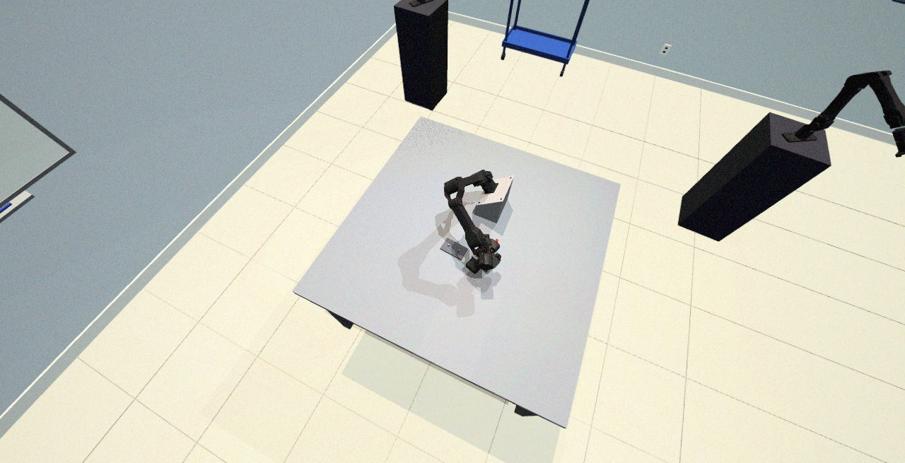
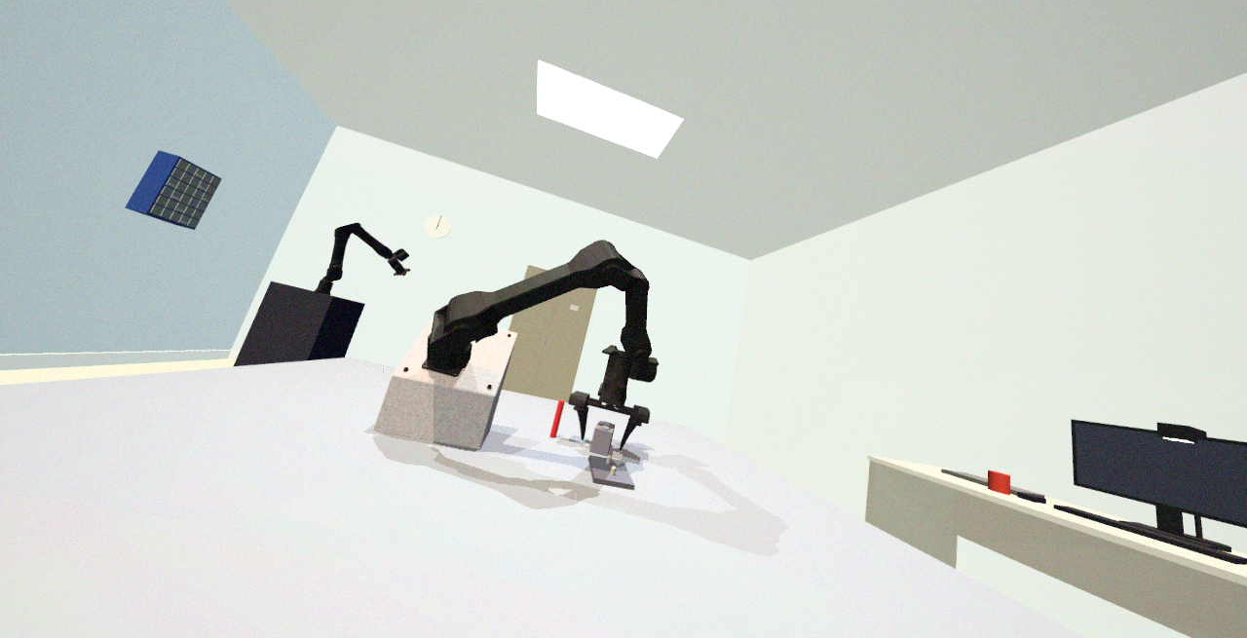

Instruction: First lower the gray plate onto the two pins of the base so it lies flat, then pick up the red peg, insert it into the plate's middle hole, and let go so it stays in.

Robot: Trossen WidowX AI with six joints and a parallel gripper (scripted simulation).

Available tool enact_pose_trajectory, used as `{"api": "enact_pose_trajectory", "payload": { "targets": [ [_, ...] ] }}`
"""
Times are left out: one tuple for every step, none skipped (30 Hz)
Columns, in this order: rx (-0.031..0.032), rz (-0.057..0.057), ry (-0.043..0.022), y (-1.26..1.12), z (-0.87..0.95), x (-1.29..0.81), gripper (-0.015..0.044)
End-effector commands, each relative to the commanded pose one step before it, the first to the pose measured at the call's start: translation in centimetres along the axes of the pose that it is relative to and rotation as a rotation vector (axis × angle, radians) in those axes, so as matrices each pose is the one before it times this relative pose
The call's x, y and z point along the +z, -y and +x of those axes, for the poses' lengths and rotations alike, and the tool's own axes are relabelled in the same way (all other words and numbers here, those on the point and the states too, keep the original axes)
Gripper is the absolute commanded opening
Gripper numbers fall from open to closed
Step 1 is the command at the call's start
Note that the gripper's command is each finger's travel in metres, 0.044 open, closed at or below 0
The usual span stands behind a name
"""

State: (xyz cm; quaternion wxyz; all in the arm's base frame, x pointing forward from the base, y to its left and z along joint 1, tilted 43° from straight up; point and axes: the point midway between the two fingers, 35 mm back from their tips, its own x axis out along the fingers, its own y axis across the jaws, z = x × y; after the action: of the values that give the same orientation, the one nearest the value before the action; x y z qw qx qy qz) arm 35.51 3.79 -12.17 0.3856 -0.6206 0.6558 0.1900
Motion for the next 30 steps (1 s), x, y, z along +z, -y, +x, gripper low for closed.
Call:
{"api": "enact_pose_trajectory", "payload": {
  "targets": [
    [-0.00085,-0.0036,-0.00331,-0.012,0.194,-0.071,0.0335],
    [0.00000,0.0000,0.00000,0.000,0.000,0.000,0.0309],
    [0.00000,0.0000,0.00000,0.000,0.000,0.000,0.0282],
    [0.00000,0.0000,0.00000,0.000,0.000,0.000,0.0256],
    [0.00000,0.0000,0.00000,0.000,0.000,0.000,0.0230],
    [0.00000,0.0000,0.00000,0.000,0.000,0.000,0.0204],
    [0.00000,0.0000,0.00000,0.000,0.000,0.000,0.0177],
    [0.00000,0.0000,0.00000,0.000,0.000,0.000,0.0151],
    [0.00000,0.0000,0.00000,0.000,0.000,0.000,0.0125],
    [0.00000,0.0000,0.00000,0.000,0.000,0.000,0.0118],
    [0.00000,0.0000,0.00000,0.000,0.000,0.000,0.0112],
    [0.00000,0.0000,0.00000,0.000,0.000,0.000,0.0105],
    [0.00000,0.0000,0.00000,0.000,0.000,0.000,0.0098],
    [0.00000,0.0000,0.00000,0.000,0.000,0.000,0.0092],
    [0.00000,0.0000,0.00000,0.000,0.000,0.000,0.0085],
    [0.00000,0.0000,0.00000,0.000,0.000,0.000,0.0078],
    [0.00000,0.0000,0.00000,0.000,0.000,0.000,0.0072],
    [0.00000,0.0000,0.00000,0.000,0.000,0.000,0.0065],
    [0.00000,0.0000,0.00000,0.000,0.000,0.000,0.0058],
    [0.00000,0.0000,0.00000,0.000,0.000,0.000,0.0052],
    [0.00000,0.0000,0.00000,0.000,0.000,0.000,0.0045],
    [0.00000,0.0000,0.00000,0.000,0.000,0.000,0.0019],
    [0.00001,0.0000,0.00013,0.005,-0.049,0.010,0.0000],
    [0.00003,0.0000,0.00038,0.016,-0.148,0.031,0.0000],
    [0.00005,-0.0001,0.00062,0.025,-0.248,0.051,0.0000],
    [0.00007,-0.0001,0.00072,0.028,-0.299,0.060,0.0000],
    [0.00007,-0.0001,0.00069,0.025,-0.300,0.058,0.0000],
    [0.00008,-0.0001,0.00066,0.023,-0.301,0.056,0.0000],
    [0.00008,-0.0001,0.00063,0.021,-0.303,0.054,0.0000],
    [0.00009,-0.0001,0.00060,0.018,-0.304,0.052,0.0000]
  ]
}}
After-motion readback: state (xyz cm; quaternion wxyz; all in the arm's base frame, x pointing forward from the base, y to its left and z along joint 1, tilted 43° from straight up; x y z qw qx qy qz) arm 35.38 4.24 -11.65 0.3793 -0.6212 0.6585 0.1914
